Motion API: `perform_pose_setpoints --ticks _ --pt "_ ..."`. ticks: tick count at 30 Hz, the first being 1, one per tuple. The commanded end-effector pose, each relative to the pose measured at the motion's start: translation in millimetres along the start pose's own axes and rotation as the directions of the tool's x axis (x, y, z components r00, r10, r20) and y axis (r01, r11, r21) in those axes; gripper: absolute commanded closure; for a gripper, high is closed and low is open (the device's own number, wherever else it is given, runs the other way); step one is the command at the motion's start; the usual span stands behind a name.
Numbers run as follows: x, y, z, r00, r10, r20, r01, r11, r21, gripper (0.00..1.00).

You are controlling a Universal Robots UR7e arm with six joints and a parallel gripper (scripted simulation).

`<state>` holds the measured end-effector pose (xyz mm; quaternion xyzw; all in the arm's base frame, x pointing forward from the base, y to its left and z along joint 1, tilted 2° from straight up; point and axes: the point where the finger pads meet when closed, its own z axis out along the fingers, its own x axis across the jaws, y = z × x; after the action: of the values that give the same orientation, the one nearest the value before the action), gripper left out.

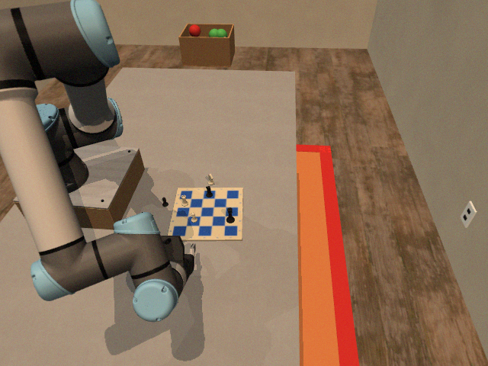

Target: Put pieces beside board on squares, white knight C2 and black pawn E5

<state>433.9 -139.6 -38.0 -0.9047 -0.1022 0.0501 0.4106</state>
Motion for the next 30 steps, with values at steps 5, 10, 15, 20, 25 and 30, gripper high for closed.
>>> perform_pose_setpoints --ticks 5,10,15,20,25,30 --pt "0 0 -0.5 1.0 -0.001 -0.001 0.001 1.0 -0.001 0.0" --pt "0 0 -0.5 1.0 -0.001 -0.001 0.001 1.0 -0.001 0.0" --pt "0 -2 -1.8 1.0 -0.001 -0.003 0.001 1.0 -0.004 0.0" --pt "0 -16 -14.0 1.0 -0.003 -0.007 0.003 1.0 -0.008 0.0" --pt "0 -43 -36.3 1.0 -0.003 -0.007 0.003 1.0 -0.008 0.0" --pt "-1 -57 -48.5 1.0 -0.003 -0.007 0.003 1.0 -0.008 0.0"
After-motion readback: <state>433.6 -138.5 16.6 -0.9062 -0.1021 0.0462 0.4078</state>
